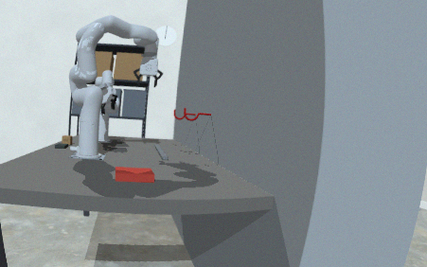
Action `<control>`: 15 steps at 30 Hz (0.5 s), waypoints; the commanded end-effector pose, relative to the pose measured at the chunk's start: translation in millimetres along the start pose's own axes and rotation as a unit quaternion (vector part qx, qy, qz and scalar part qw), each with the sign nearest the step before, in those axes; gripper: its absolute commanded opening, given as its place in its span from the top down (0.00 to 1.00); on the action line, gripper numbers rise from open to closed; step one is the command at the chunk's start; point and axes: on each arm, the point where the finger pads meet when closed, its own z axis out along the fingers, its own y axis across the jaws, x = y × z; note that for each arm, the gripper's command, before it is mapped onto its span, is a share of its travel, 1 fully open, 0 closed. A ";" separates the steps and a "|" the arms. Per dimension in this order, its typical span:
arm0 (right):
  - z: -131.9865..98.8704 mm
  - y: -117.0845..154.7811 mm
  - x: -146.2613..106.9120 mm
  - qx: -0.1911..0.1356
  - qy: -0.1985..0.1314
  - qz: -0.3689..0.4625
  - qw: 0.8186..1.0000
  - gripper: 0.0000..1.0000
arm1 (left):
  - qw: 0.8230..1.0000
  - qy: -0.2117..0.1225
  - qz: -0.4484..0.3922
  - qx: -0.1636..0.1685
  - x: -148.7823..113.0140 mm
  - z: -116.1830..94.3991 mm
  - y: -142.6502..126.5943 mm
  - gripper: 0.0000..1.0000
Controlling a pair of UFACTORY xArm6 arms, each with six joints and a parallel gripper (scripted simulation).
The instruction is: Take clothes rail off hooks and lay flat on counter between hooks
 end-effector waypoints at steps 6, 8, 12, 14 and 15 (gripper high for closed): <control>-13.6 -5.6 0.2 -0.001 0.001 0.000 1.000 0.00 | 1.000 0.001 0.000 0.001 0.2 -0.6 -0.3 0.00; -16.6 -7.0 0.2 -0.001 0.001 0.000 1.000 0.00 | 1.000 0.001 0.000 0.001 0.2 -0.6 -0.3 0.00; -22.7 -9.7 0.2 -0.001 0.001 0.000 1.000 0.00 | 1.000 0.001 0.000 0.001 0.2 -0.6 -0.3 0.00; -25.7 -11.1 0.2 -0.001 0.001 0.000 1.000 0.00 | 1.000 0.001 0.000 0.001 0.2 -0.6 -0.3 0.00; -27.2 -11.8 0.2 -0.001 0.001 0.000 1.000 0.00 | 1.000 0.001 0.000 0.001 0.2 -0.6 -0.3 0.00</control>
